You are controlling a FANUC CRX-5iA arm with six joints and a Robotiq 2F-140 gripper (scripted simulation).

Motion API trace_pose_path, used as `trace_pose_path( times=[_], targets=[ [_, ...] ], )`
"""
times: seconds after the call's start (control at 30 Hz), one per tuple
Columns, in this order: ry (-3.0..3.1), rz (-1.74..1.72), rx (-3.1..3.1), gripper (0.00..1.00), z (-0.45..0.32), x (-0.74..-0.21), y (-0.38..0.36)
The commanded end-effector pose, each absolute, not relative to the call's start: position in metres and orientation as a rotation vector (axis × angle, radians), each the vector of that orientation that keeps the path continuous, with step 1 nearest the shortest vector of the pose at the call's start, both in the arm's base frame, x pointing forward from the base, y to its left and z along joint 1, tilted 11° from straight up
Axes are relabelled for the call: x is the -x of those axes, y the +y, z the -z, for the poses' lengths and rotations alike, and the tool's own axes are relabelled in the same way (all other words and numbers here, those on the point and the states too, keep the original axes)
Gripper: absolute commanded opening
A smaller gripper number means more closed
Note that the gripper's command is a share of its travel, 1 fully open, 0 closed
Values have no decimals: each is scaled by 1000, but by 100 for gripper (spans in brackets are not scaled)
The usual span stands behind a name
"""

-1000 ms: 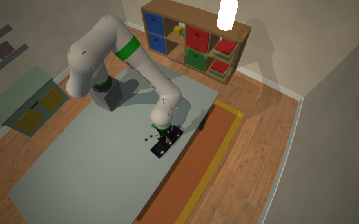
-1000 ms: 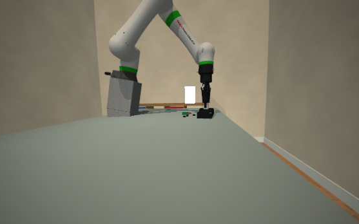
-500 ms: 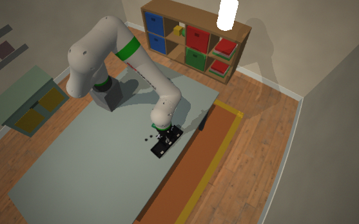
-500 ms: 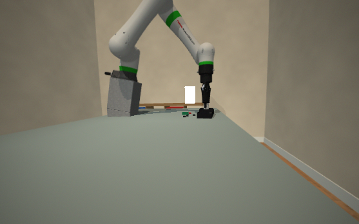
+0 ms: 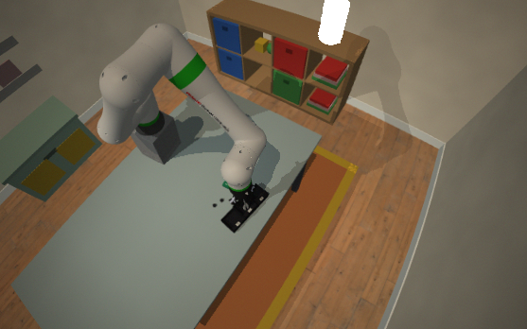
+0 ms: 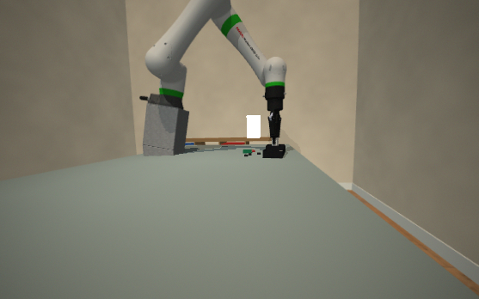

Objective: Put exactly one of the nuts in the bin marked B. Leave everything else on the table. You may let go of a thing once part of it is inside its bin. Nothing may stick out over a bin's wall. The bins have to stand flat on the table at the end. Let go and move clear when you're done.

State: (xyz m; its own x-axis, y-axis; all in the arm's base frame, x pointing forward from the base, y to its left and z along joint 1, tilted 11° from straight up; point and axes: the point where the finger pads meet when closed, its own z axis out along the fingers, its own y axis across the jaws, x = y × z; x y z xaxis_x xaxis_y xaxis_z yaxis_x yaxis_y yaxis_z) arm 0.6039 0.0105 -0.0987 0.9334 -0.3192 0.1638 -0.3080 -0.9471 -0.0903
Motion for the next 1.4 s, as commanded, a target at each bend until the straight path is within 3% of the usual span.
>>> trace_pose_path(
  times=[0.0,1.37],
  targets=[
    [492,273,3027,5,99,-604,10],
    [492,273,3027,5,55,-596,9]
  ],
)
